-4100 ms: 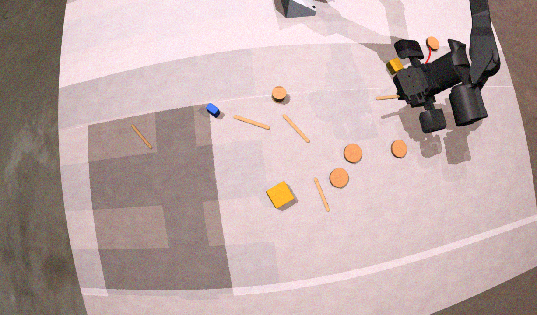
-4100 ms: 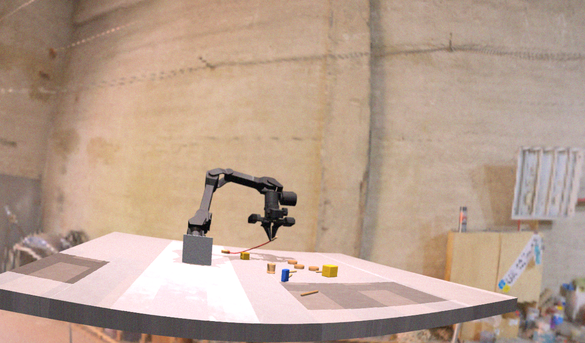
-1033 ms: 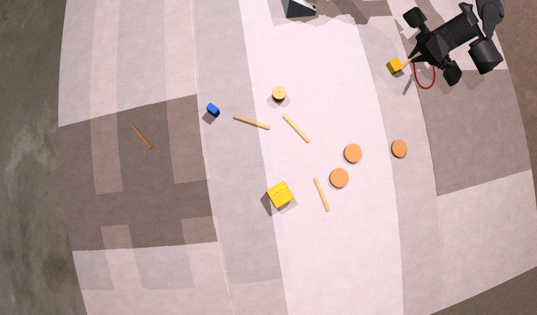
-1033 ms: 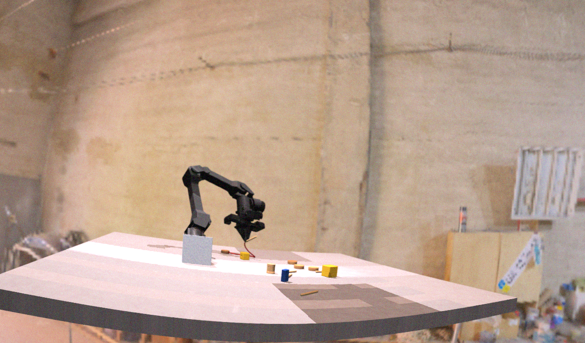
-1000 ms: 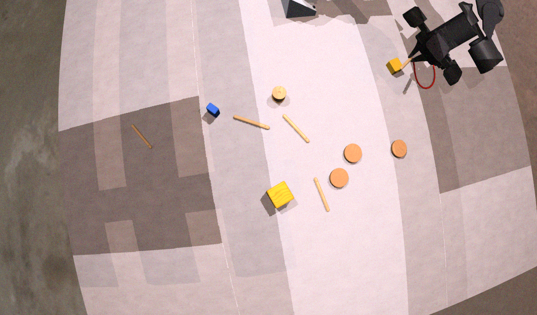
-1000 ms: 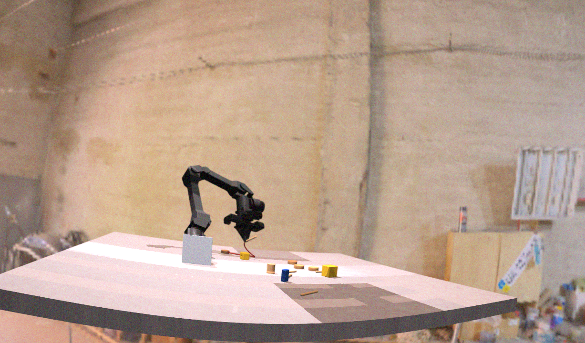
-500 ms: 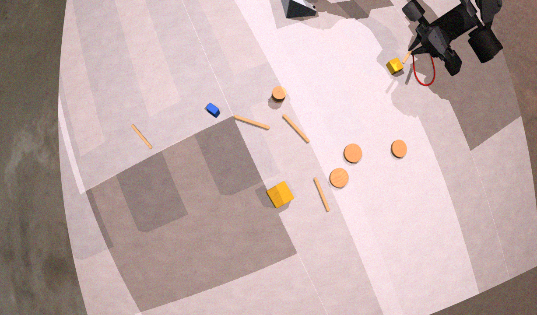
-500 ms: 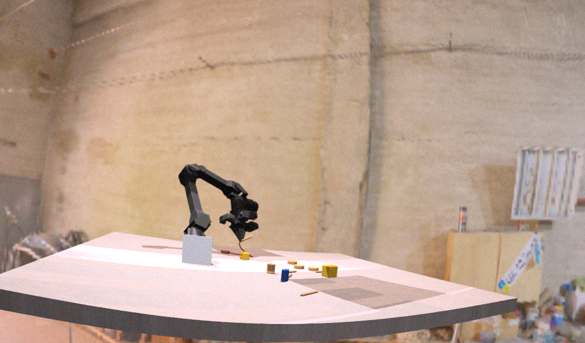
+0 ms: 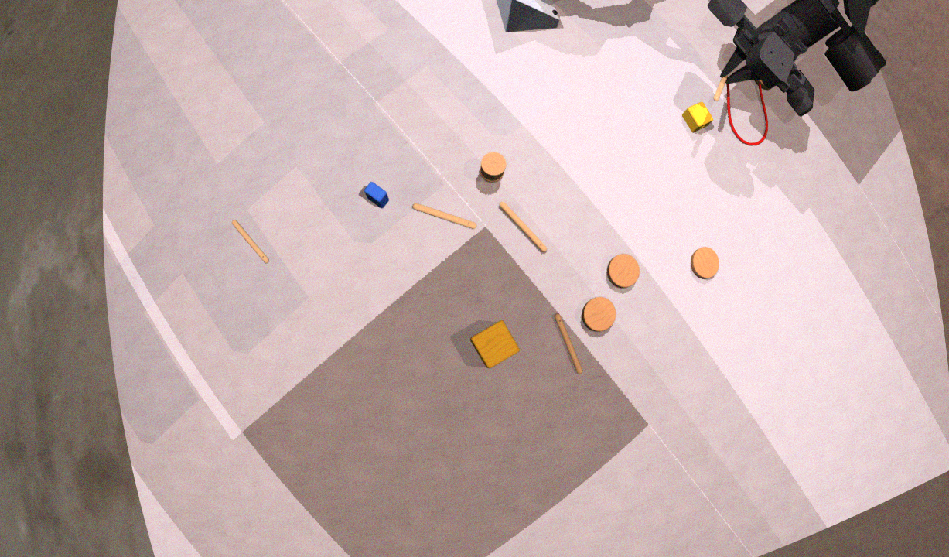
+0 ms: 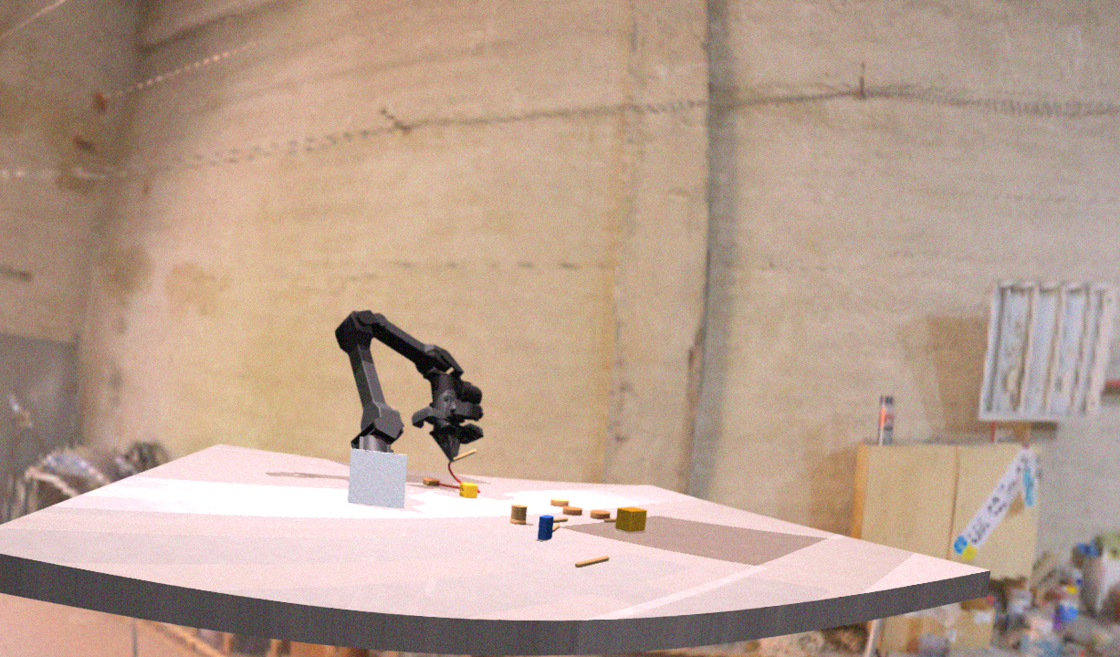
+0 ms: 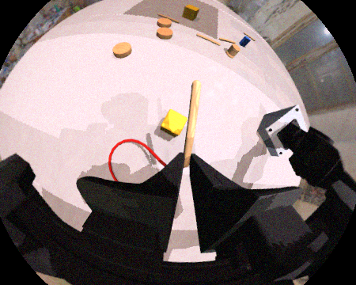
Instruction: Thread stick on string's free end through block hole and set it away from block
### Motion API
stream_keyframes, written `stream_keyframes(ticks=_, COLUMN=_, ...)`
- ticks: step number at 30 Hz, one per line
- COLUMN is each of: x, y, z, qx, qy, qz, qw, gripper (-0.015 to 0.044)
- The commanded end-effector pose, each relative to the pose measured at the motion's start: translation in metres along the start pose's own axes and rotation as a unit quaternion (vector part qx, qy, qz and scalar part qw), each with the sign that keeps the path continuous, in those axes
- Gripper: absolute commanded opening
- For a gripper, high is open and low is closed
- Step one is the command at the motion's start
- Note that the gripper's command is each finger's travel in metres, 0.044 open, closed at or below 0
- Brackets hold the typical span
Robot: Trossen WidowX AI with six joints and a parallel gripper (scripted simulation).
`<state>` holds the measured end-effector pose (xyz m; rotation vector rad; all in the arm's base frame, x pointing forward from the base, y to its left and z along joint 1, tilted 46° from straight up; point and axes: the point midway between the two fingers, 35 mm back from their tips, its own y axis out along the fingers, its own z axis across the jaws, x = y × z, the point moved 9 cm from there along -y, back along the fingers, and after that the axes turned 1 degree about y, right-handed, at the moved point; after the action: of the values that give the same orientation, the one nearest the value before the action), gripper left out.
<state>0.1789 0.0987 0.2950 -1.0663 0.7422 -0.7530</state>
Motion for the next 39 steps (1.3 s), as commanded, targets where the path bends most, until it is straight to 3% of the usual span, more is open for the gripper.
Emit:
stream_keyframes(ticks=1, x=-0.005, y=-0.001, z=-0.005, qx=0.0, qy=-0.016, qz=-0.005, qw=1.0, gripper=0.0)
stream_keyframes(ticks=39, x=-0.04, y=-0.015, z=-0.053, qx=0.043, qy=-0.148, qz=-0.029, qw=0.988, gripper=0.0)
